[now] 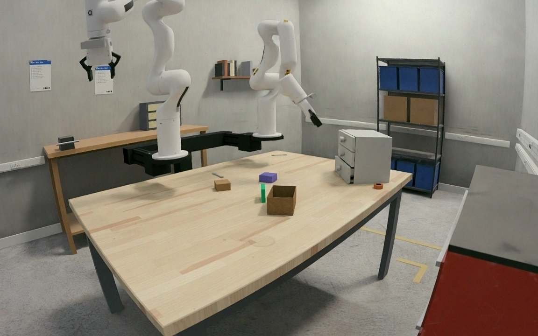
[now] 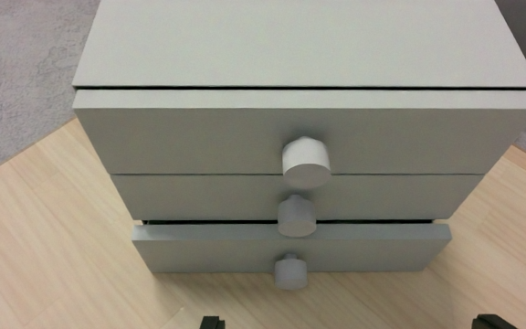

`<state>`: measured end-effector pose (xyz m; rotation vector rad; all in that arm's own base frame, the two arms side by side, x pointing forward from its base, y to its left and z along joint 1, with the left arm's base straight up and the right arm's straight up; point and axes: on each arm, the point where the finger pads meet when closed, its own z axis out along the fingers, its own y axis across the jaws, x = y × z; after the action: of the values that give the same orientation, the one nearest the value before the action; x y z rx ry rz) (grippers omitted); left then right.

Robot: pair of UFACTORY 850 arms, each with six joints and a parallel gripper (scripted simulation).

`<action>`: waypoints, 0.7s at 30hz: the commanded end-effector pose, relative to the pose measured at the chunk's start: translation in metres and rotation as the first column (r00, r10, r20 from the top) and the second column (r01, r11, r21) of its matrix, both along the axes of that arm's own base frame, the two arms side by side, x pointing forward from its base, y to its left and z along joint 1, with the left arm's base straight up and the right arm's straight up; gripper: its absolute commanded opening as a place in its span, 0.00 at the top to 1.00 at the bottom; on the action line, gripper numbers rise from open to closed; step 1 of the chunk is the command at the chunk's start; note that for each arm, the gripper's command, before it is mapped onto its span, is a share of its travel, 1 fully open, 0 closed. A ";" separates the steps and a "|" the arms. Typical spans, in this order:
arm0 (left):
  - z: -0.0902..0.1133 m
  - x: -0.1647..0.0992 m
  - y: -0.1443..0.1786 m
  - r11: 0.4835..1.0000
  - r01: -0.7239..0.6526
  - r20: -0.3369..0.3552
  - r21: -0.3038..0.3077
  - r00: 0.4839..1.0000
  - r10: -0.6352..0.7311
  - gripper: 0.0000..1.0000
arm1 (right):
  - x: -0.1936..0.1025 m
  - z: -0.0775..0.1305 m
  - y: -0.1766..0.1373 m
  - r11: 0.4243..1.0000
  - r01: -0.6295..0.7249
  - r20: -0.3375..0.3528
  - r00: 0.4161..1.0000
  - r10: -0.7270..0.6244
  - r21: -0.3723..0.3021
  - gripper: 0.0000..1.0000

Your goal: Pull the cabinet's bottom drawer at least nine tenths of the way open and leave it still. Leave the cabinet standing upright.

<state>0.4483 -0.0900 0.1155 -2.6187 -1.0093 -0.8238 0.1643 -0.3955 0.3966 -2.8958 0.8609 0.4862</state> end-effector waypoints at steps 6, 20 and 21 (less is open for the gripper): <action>0.001 0.001 0.000 1.000 0.000 0.002 0.000 1.000 0.000 0.00 | -0.084 0.036 -0.010 0.875 0.469 0.125 0.881 -0.455 -0.120 0.00; 0.001 0.001 0.000 1.000 0.000 0.002 0.000 1.000 0.000 0.00 | -0.157 0.066 0.000 0.577 0.800 0.252 0.600 -0.759 -0.164 0.00; 0.001 0.001 0.000 1.000 0.000 0.002 0.000 1.000 0.000 0.00 | -0.160 0.067 0.001 0.563 0.810 0.257 0.586 -0.768 -0.165 0.00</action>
<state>0.4483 -0.0900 0.1155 -2.6187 -1.0093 -0.8238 0.0143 -0.3957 0.4588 -2.3254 2.0926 0.0632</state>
